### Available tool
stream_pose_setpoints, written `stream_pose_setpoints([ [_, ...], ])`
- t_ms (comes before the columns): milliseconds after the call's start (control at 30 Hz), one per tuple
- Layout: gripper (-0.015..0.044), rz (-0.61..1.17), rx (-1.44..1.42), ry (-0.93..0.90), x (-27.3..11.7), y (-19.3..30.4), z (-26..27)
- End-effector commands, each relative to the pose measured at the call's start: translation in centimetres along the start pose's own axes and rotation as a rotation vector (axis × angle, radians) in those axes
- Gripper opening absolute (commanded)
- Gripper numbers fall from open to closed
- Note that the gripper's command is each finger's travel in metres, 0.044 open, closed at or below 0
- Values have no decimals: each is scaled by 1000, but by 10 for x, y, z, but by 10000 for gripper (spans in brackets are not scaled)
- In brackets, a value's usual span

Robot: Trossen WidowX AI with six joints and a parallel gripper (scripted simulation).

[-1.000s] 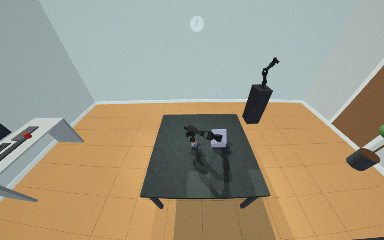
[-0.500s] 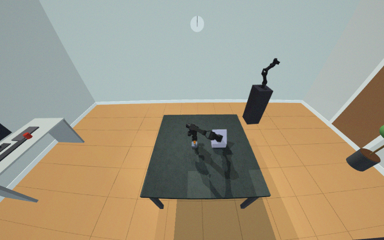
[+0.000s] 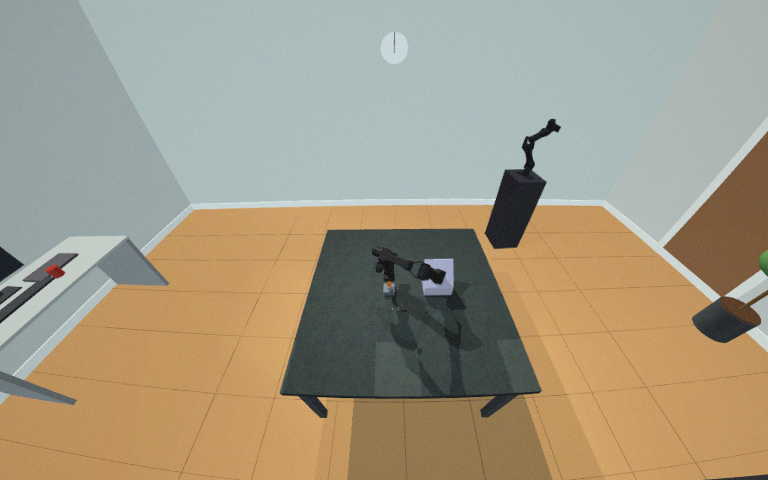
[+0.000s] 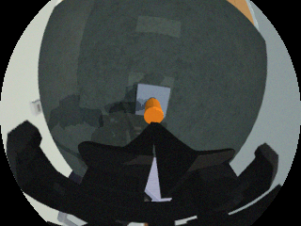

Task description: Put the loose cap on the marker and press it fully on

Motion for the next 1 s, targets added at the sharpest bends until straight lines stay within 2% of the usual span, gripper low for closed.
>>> stream_pose_setpoints([
  [0,0,5,1,3,6,1,0],
  [800,0,5,1,2,40,1,0],
  [967,0,-3,-5,10,34,-1,-1],
])
Point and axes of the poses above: the point midway between the two fingers, 35 mm back from their tips, its own x axis out along the fingers, its own z axis across the jaws, y = z × x, the point moved 8 cm from there along -x, back along the fingers, and after that the axes turned 4 degrees about x, right-handed, at the moved point
